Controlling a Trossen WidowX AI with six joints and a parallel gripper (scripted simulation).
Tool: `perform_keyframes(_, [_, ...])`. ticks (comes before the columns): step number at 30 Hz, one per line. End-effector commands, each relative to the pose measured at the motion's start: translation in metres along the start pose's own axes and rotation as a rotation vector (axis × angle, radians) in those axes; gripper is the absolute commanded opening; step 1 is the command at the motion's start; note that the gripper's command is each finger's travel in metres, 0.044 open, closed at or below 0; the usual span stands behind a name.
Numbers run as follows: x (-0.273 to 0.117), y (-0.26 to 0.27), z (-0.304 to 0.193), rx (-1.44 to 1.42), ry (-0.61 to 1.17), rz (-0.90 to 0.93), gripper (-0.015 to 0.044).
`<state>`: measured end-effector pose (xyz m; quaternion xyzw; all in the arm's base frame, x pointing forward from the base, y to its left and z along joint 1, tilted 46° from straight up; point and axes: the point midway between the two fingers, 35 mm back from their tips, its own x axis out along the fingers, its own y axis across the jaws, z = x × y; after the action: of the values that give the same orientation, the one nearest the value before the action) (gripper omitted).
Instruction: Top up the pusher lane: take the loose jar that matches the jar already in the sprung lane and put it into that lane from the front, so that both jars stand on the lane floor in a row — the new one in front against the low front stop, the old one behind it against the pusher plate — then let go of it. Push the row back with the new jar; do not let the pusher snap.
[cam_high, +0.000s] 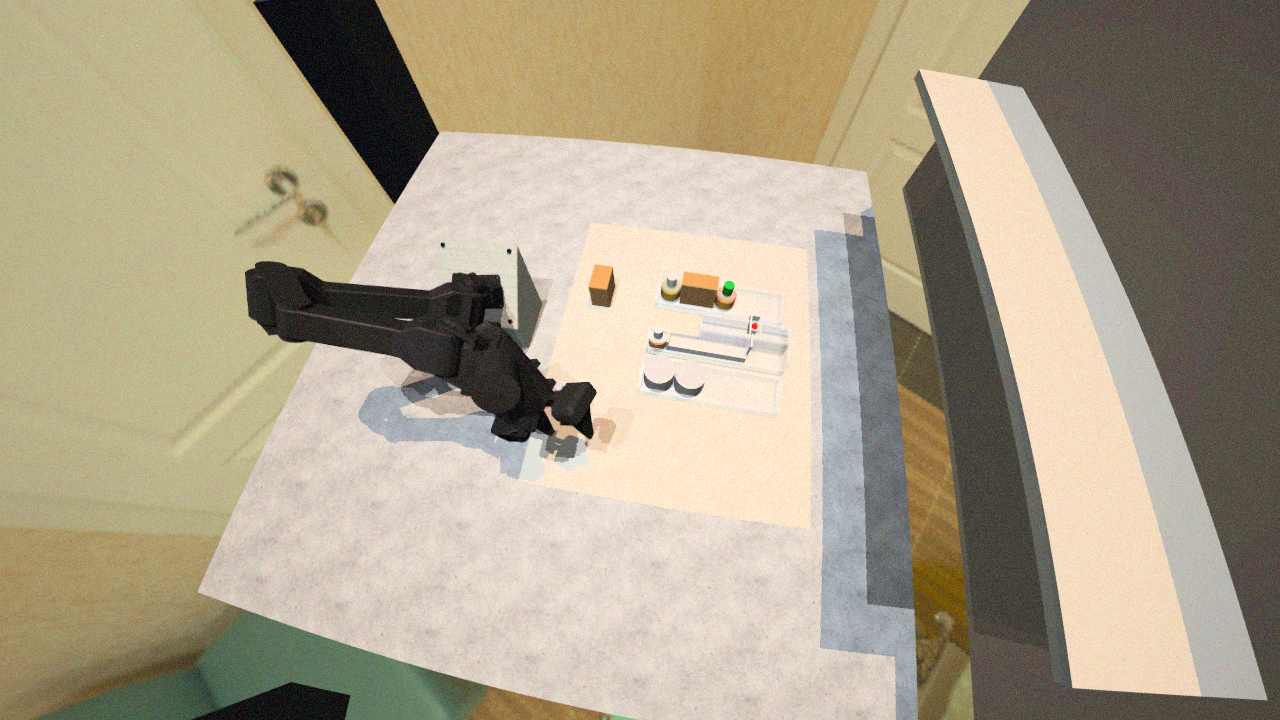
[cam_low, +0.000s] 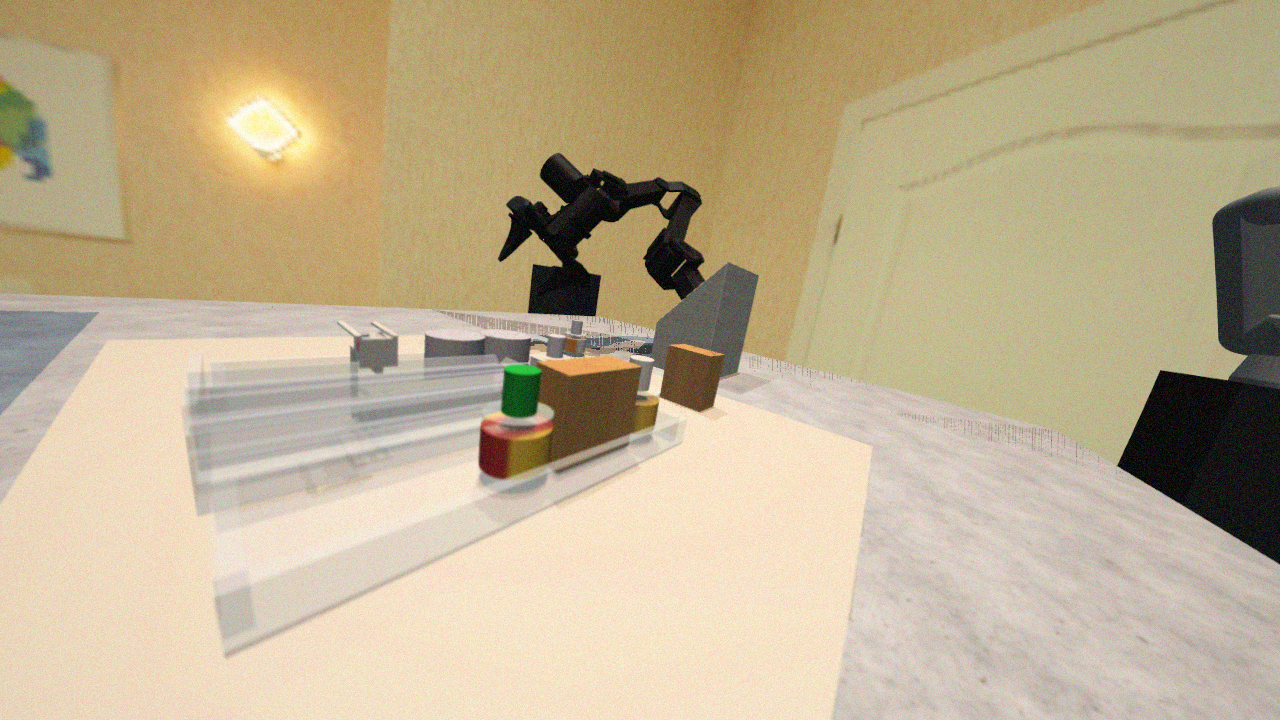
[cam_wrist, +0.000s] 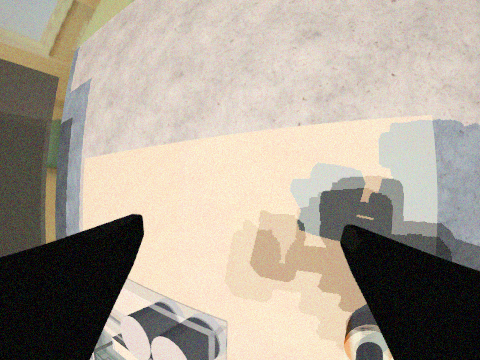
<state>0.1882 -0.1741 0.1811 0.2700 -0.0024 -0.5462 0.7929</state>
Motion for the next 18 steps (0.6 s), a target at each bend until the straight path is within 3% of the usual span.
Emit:
perform_keyframes(1, [-0.023, -0.020, -0.073, -1.162, 0.491, -0.139, 0.0440])
perform_keyframes(9, [-0.047, -0.044, -0.073, -1.649, 0.715, -0.193, 0.0440])
perform_keyframes(18, [-0.048, -0.044, -0.074, -1.657, 0.719, -0.194, 0.0440])
